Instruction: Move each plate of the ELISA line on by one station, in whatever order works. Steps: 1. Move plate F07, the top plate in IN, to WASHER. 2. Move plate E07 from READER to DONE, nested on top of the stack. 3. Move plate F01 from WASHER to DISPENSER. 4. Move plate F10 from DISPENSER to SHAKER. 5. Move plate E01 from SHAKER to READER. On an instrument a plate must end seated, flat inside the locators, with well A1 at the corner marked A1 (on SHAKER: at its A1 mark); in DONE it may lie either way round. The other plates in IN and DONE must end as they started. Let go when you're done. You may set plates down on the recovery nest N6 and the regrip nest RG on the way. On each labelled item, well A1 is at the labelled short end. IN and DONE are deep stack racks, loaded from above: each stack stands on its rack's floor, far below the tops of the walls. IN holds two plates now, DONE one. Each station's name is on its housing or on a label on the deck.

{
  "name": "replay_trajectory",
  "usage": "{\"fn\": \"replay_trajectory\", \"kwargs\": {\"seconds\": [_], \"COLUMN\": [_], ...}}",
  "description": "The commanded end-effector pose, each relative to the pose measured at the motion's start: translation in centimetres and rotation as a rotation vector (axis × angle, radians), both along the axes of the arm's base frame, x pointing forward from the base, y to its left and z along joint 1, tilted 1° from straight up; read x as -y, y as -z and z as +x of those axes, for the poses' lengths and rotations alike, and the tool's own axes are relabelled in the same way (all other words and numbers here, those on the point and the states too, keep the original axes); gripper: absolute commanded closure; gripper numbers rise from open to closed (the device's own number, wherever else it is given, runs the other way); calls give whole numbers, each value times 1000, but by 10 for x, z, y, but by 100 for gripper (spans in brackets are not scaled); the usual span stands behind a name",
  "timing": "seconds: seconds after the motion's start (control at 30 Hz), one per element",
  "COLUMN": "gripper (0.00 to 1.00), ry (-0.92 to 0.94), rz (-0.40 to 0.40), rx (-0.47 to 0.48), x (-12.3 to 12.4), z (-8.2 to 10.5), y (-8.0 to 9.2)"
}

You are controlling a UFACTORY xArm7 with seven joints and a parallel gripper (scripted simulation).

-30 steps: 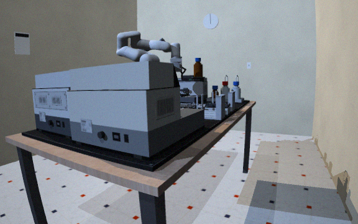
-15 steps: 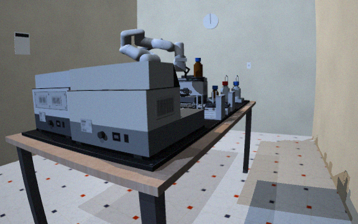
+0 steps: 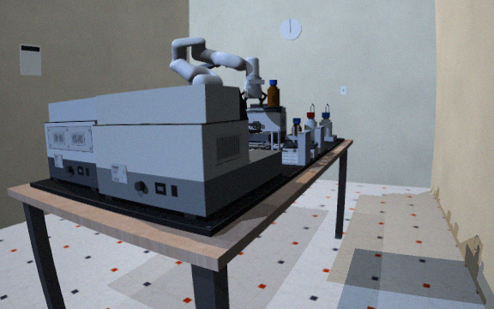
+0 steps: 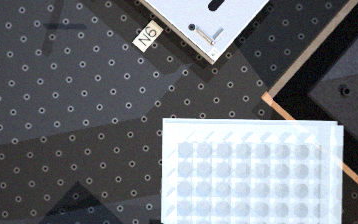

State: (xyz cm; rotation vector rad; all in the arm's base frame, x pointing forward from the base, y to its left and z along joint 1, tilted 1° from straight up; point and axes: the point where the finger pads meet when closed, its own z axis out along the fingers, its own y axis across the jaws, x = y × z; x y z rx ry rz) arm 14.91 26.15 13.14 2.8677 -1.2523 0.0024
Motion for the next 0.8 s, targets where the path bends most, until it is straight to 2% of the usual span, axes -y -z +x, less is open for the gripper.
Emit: {"fn": "replay_trajectory", "kwargs": {"seconds": [0.0,0.77], "gripper": [100,100], "ry": [-30,-156], "rz": [3,3], "rx": [-1,-1], "x": [2,33], "z": [13,73], "y": [-1,-1]}}
